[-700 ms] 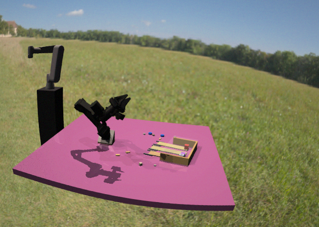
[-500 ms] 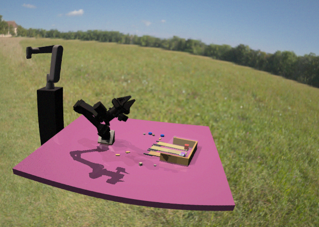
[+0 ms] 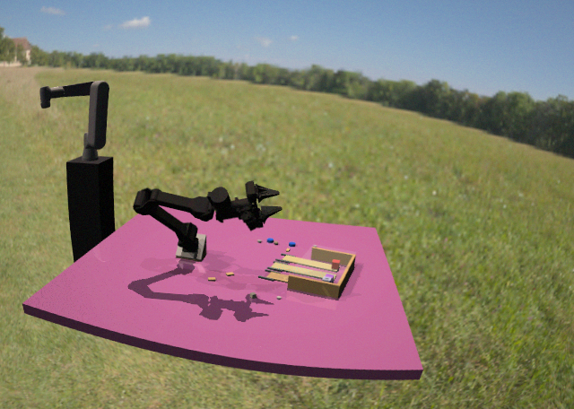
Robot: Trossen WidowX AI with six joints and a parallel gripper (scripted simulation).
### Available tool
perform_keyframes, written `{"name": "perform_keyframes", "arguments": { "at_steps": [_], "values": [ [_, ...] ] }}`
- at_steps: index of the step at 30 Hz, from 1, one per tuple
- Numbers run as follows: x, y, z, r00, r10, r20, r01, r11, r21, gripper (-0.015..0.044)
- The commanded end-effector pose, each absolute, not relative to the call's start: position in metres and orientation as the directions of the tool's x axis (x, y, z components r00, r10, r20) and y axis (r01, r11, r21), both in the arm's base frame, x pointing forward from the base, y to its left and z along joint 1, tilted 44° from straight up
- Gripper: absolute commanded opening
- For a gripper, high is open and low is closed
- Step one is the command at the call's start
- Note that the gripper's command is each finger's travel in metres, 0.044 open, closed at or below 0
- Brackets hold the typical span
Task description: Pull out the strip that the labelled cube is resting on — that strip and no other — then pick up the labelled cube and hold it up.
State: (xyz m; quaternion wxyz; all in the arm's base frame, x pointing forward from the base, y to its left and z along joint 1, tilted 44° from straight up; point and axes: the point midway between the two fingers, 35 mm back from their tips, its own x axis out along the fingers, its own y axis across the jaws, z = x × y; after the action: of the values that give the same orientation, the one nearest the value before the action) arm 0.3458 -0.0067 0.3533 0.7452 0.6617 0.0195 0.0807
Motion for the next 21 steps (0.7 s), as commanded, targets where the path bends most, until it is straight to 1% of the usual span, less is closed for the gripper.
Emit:
{"name": "perform_keyframes", "arguments": {
  "at_steps": [1, 4, 7, 9, 12, 15, 18, 19, 21],
  "values": [
    [0.371, 0.012, 0.284, 0.989, 0.034, -0.147, 0.117, 0.439, 0.891, 0.04],
    [0.376, 0.021, 0.252, 0.968, -0.036, -0.249, 0.22, 0.604, 0.766, 0.04],
    [0.376, 0.03, 0.22, 0.933, -0.115, -0.341, 0.304, 0.758, 0.577, 0.04],
    [0.374, 0.037, 0.2, 0.903, -0.173, -0.393, 0.341, 0.845, 0.412, 0.04],
    [0.365, 0.046, 0.172, 0.853, -0.27, -0.447, 0.353, 0.929, 0.113, 0.04],
    [0.352, 0.056, 0.149, 0.803, -0.375, -0.462, 0.302, 0.926, -0.228, 0.04],
    [0.336, 0.065, 0.132, 0.765, -0.481, -0.429, 0.188, 0.803, -0.565, 0.04],
    [0.332, 0.067, 0.129, 0.757, -0.507, -0.411, 0.15, 0.748, -0.647, 0.04],
    [0.329, 0.069, 0.127, 0.754, -0.522, -0.399, 0.127, 0.711, -0.692, 0.04]
  ]
}}
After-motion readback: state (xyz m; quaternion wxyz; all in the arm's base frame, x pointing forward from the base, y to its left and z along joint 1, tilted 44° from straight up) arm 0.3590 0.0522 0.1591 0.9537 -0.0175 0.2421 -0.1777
